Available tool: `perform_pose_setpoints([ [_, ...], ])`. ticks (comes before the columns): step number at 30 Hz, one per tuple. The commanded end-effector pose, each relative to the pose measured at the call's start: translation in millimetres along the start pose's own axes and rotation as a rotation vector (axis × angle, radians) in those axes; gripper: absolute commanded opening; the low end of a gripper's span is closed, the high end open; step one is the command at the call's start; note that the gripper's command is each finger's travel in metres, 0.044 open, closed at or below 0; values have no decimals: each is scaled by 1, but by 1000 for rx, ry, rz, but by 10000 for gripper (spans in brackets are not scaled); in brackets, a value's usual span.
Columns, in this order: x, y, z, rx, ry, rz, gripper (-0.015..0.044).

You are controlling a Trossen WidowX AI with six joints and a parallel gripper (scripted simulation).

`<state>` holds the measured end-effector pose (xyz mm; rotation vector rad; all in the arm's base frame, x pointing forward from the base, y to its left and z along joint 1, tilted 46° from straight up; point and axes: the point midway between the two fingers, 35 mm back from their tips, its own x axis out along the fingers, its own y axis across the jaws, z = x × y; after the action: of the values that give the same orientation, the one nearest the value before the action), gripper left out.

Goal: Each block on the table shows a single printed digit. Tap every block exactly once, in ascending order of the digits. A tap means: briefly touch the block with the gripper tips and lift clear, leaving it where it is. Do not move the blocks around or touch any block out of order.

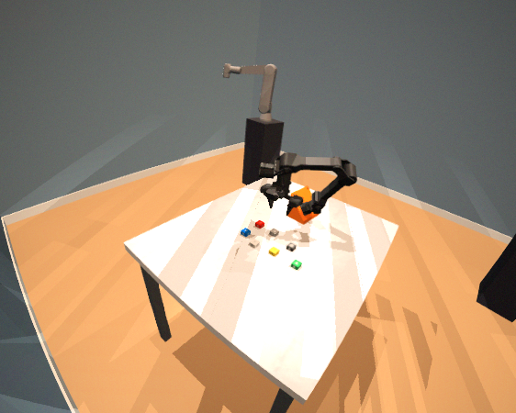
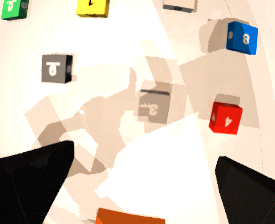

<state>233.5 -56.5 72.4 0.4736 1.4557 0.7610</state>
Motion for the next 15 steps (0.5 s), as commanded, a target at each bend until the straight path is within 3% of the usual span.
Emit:
perform_pose_setpoints([
  [1,0,2,0,5,-3,1,400],
  [9,0,4,1,5,-3,1,400],
  [15,-1,98,22,6,-3,3,400],
])
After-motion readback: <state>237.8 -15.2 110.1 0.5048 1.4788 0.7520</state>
